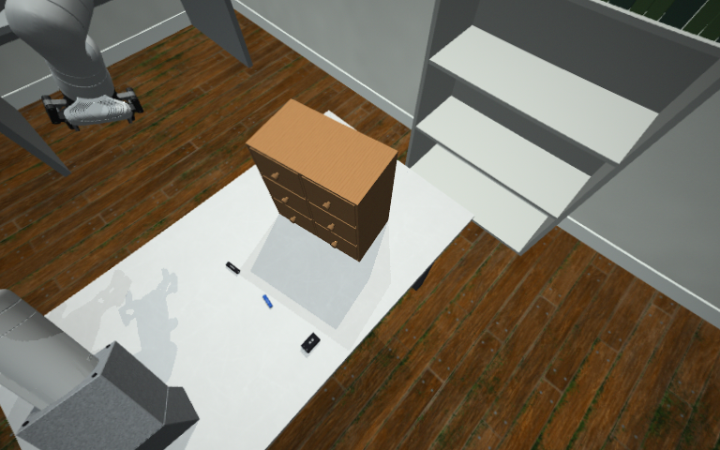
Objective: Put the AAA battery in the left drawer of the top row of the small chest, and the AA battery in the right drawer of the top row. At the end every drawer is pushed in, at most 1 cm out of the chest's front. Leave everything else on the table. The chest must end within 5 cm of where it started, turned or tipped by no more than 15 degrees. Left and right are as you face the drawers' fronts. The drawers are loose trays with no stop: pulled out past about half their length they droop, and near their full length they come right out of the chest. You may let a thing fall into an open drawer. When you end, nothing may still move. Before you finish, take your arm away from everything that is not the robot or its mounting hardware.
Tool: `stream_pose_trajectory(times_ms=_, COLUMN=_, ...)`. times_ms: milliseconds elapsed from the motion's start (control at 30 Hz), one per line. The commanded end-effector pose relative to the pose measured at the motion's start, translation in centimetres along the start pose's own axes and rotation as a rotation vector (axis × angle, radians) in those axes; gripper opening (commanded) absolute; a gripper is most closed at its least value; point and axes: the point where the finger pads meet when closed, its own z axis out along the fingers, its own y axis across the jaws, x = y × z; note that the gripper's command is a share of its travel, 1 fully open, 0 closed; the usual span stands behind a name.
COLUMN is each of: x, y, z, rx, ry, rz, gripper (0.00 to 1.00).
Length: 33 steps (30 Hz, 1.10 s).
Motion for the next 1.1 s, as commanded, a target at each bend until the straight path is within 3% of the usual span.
stream_pose_trajectory(times_ms=0, x=0.2, y=-0.2, z=-0.4, rx=0.009, ry=-0.002, rz=0.002, gripper=1.00)
stream_pose_trajectory(times_ms=67, x=0.2, y=-0.2, z=-0.4, rx=0.009, ry=-0.002, rz=0.002, gripper=1.00)
stream_pose_trajectory(times_ms=100, x=1.4, y=-0.3, z=-1.1, rx=0.019, ry=0.020, rz=-0.009, gripper=1.00)
stream_pose_trajectory(times_ms=267, x=1.4, y=-0.3, z=-1.1, rx=0.019, ry=0.020, rz=-0.009, gripper=1.00)
stream_pose_trajectory(times_ms=300, x=2.6, y=-0.3, z=-1.9, rx=0.029, ry=0.041, rz=-0.021, gripper=1.00)
stream_pose_trajectory(times_ms=467, x=2.6, y=-0.3, z=-1.9, rx=0.029, ry=0.041, rz=-0.021, gripper=1.00)
stream_pose_trajectory(times_ms=500, x=3.8, y=-0.4, z=-2.6, rx=0.040, ry=0.063, rz=-0.032, gripper=1.00)
stream_pose_trajectory(times_ms=667, x=3.8, y=-0.4, z=-2.6, rx=0.040, ry=0.063, rz=-0.032, gripper=1.00)
stream_pose_trajectory(times_ms=700, x=5.0, y=-0.6, z=-3.4, rx=0.051, ry=0.086, rz=-0.045, gripper=1.00)
stream_pose_trajectory(times_ms=967, x=5.0, y=-0.6, z=-3.4, rx=0.051, ry=0.086, rz=-0.045, gripper=1.00)
stream_pose_trajectory(times_ms=1000, x=6.2, y=-0.6, z=-4.2, rx=0.061, ry=0.108, rz=-0.056, gripper=1.00)
stream_pose_trajectory(times_ms=1067, x=6.2, y=-0.6, z=-4.2, rx=0.061, ry=0.108, rz=-0.056, gripper=1.00)
